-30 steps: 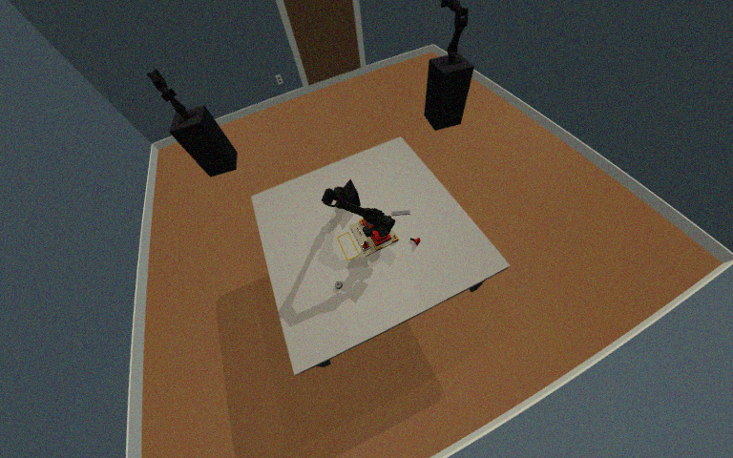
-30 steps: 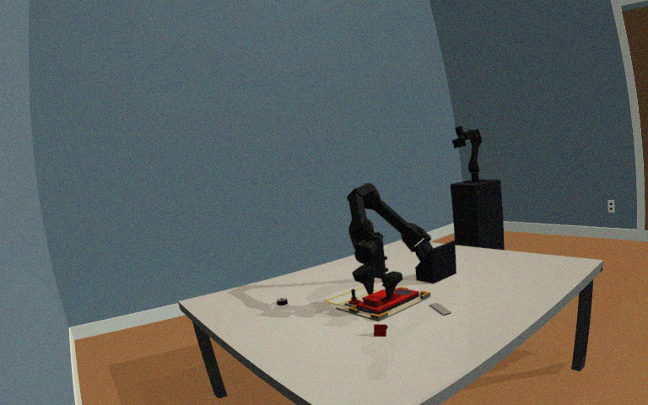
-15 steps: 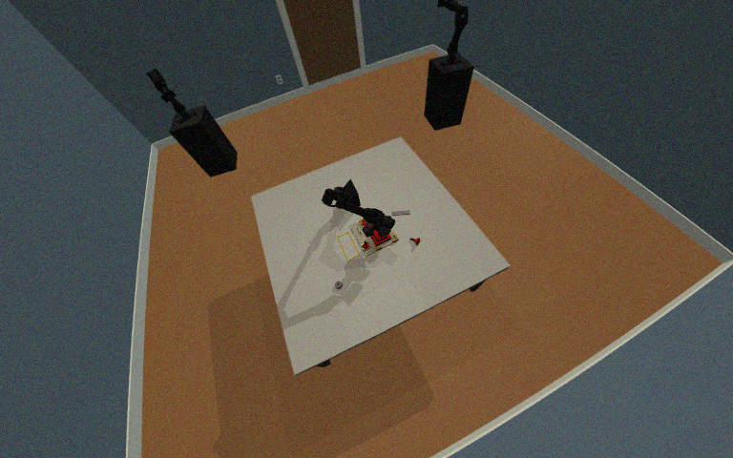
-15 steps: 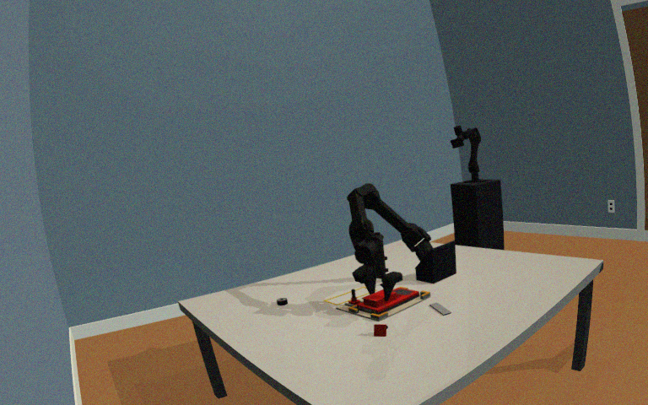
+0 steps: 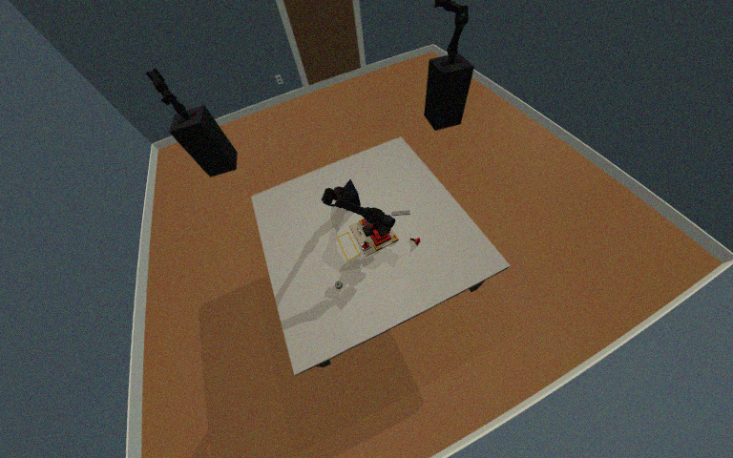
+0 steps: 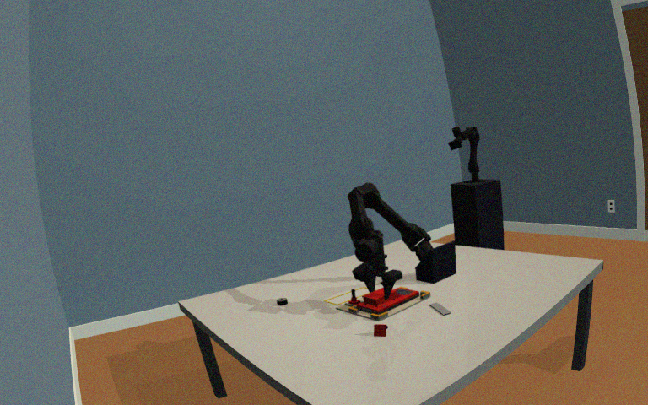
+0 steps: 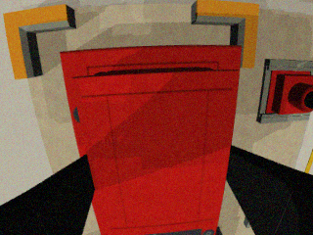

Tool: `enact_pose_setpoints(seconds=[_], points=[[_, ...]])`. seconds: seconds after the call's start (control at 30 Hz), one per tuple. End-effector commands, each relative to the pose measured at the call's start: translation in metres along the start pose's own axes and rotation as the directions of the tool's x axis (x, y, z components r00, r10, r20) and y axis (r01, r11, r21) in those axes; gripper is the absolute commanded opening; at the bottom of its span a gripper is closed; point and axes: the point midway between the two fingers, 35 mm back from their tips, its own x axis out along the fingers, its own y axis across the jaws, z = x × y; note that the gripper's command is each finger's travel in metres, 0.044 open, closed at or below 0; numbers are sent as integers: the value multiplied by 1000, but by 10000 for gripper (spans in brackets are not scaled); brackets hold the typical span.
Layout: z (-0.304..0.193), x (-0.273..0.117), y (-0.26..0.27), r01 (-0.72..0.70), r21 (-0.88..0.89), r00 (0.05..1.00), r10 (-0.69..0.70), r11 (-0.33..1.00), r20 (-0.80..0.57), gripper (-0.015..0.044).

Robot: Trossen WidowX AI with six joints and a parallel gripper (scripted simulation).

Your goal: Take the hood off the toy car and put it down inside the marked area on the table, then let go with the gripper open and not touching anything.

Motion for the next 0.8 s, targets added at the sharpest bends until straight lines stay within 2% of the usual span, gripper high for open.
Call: enact_pose_setpoints(seconds=[0.0, 0.77], points=[[0, -3, 0, -3, 5, 1000, 3, 1000, -1, 0], [0, -18, 0, -3, 5, 1000, 3, 1000, 0, 0]])
